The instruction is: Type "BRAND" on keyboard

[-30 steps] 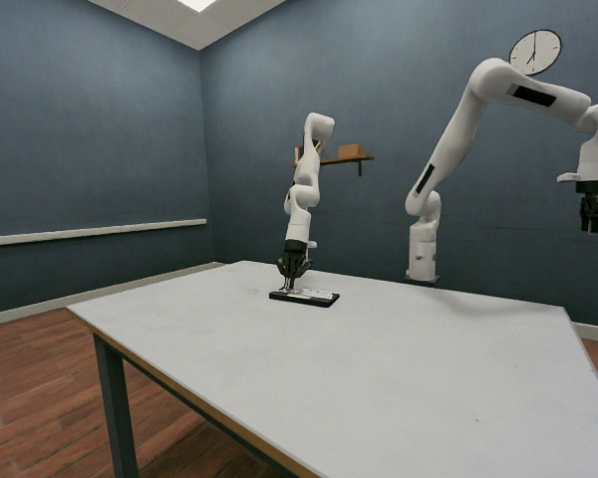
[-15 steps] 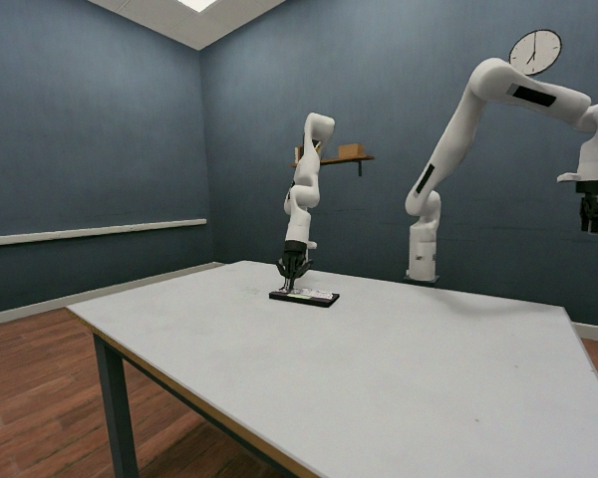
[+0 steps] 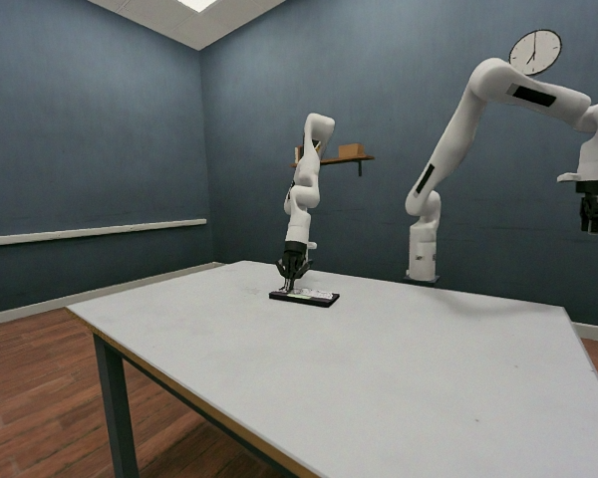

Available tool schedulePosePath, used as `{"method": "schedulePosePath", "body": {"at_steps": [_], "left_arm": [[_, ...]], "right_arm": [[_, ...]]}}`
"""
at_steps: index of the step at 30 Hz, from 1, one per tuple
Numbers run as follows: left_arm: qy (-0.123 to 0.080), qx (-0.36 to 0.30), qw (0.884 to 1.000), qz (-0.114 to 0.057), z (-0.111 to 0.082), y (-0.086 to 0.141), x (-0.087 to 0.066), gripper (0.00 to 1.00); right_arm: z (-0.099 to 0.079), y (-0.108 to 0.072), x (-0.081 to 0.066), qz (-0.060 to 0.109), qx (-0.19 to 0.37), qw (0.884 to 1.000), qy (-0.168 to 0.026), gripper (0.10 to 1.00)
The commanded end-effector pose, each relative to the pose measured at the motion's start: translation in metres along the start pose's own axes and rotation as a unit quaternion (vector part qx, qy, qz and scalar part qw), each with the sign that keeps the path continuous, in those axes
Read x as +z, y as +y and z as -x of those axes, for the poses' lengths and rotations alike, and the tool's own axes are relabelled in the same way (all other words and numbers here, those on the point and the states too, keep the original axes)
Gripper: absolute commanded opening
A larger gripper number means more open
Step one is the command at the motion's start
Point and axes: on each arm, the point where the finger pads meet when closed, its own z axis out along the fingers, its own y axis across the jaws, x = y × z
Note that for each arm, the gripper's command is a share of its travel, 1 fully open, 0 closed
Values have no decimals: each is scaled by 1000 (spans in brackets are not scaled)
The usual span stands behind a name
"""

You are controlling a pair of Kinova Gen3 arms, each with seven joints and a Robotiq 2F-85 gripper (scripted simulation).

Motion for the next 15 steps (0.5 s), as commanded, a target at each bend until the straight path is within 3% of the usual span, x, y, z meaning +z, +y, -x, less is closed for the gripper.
{"method": "schedulePosePath", "body": {"at_steps": [1,15], "left_arm": [[-1,3,1000,6,1,5,-1,1000],[-1,3,1000,6,1,5,-1,1000]], "right_arm": [[-1,0,1,1,4,1000,0,99],[-2,0,2,1,5,1000,0,99]]}}
